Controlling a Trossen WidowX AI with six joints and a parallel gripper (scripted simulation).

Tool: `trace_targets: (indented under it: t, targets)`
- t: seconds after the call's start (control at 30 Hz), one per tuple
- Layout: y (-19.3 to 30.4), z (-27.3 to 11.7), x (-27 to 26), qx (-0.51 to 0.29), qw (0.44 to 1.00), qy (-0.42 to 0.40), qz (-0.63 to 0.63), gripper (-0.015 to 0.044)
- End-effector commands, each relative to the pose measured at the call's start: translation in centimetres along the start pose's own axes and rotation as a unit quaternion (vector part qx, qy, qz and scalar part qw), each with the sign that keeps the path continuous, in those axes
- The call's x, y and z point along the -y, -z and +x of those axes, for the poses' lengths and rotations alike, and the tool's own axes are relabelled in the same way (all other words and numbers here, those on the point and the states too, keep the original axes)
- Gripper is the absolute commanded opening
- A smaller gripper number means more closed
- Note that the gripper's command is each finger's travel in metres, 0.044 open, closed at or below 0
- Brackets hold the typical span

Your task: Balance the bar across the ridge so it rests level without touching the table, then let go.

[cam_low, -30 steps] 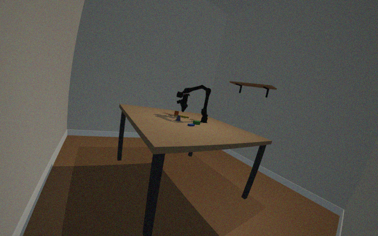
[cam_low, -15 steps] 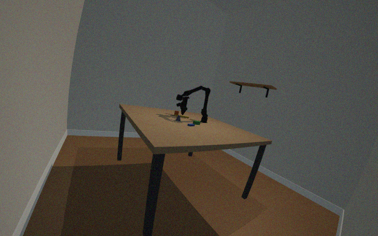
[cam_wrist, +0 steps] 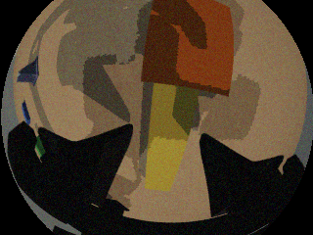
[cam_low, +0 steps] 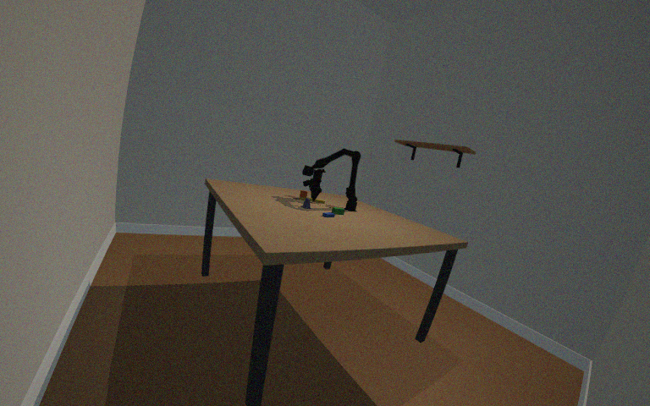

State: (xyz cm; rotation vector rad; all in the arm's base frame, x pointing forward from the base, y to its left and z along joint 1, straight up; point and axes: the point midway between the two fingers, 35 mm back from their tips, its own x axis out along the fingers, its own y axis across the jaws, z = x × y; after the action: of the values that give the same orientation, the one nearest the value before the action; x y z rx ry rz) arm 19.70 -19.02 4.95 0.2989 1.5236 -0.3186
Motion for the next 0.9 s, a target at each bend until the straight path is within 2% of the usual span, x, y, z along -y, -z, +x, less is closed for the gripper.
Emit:
trace_targets:
  t: [0.0, 0.3, 0.53, 0.77, 0.87]
  targets:
    - [0.01, 0.20, 0.05, 0.000, 1.000, 0.002, 0.002, 0.0315]
    - [0.01, 0.20, 0.05, 0.000, 1.000, 0.002, 0.002, 0.0315]
    - [0.03, 0.17, -0.01, 0.000, 1.000, 0.000, 0.000, 0.0131]
    - [0.03, 0.17, -0.01, 0.000, 1.000, 0.000, 0.000, 0.0085]
    - [-0.05, -0.19, 0.02, 0.000, 1.000, 0.000, 0.000, 0.0006]
